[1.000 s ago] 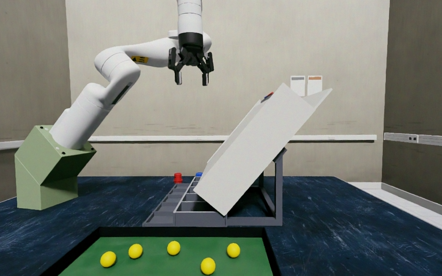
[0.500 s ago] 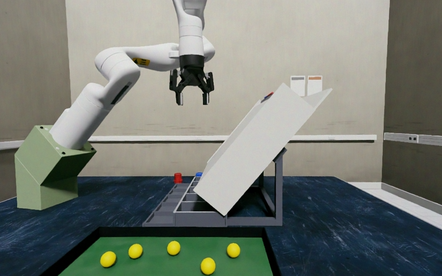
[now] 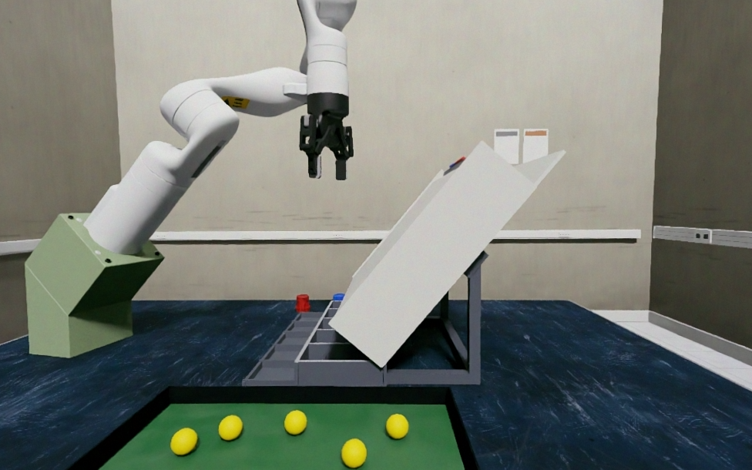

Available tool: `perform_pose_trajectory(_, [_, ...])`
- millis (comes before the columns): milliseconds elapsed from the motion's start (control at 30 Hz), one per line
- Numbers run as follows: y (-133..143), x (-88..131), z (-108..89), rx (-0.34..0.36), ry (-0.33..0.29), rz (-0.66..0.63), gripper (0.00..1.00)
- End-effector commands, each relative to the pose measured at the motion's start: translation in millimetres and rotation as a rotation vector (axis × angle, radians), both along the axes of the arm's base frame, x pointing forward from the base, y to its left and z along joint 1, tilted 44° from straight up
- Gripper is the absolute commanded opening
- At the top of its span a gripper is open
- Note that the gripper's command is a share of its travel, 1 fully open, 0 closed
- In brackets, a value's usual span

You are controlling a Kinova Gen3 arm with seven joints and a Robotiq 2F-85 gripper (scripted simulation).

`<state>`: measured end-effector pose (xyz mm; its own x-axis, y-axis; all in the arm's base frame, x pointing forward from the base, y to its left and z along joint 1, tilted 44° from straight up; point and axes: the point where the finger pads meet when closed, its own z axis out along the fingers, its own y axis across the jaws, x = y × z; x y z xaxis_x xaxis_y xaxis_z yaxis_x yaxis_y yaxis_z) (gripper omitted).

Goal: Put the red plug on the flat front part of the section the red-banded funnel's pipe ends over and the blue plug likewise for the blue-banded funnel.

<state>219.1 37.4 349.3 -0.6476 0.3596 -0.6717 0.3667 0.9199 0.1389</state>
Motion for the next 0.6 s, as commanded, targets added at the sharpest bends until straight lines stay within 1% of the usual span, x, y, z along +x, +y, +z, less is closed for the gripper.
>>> perform_pose_trajectory(0, [-0.5, 0.0, 0.3, -0.205, 0.046, 0.184, 1.0])
perform_pose_trajectory(67, [-0.5, 0.0, 0.3, -0.222, 0.05, 0.198, 1.0])
perform_pose_trajectory(133, [-0.5, 0.0, 0.3, -0.286, 0.065, 0.255, 1.0])
perform_pose_trajectory(167, [-0.5, 0.0, 0.3, -0.307, 0.07, 0.274, 1.0])
perform_pose_trajectory(533, [-0.5, 0.0, 0.3, -0.307, 0.07, 0.274, 1.0])
perform_pose_trajectory(567, [-1.1, 0.1, 0.4, -0.492, 0.119, 0.476, 1.0])
